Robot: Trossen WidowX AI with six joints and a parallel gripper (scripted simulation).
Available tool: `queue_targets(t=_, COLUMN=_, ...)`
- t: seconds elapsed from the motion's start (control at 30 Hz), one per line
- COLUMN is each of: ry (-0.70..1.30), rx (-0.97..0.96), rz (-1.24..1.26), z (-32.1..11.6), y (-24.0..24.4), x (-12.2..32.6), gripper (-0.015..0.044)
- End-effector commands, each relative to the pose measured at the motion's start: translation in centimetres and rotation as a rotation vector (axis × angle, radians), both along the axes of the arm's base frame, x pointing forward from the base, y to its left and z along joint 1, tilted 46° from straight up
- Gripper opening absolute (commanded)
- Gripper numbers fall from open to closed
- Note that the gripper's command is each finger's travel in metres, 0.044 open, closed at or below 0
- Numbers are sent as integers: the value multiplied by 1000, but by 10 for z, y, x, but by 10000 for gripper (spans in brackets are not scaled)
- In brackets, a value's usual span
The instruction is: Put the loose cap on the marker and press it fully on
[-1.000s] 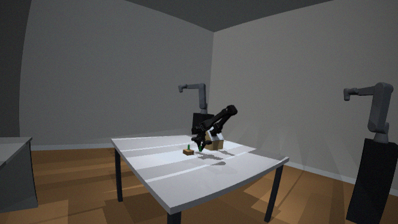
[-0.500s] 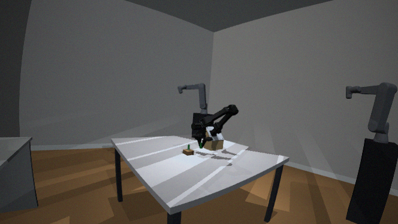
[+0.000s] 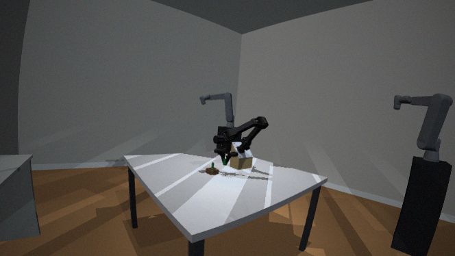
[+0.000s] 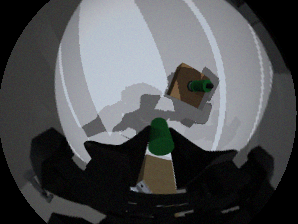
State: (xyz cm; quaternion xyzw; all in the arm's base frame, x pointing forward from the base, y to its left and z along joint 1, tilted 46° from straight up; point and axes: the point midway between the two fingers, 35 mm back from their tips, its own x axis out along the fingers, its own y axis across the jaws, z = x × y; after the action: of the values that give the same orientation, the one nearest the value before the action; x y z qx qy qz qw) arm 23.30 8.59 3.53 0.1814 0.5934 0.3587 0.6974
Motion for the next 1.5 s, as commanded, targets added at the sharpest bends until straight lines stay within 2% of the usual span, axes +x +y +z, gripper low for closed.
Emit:
queue_targets(t=0.0, ry=-2, rx=-1, rz=4, z=1, y=-4, x=8, gripper=0)
queue_targets(t=1.2, ry=-6, rx=-2, rz=4, z=5, y=-55, x=81, gripper=0)
queue_targets(t=1.47, ry=-7, rx=-1, rz=4, z=1, y=-53, x=84, gripper=0)
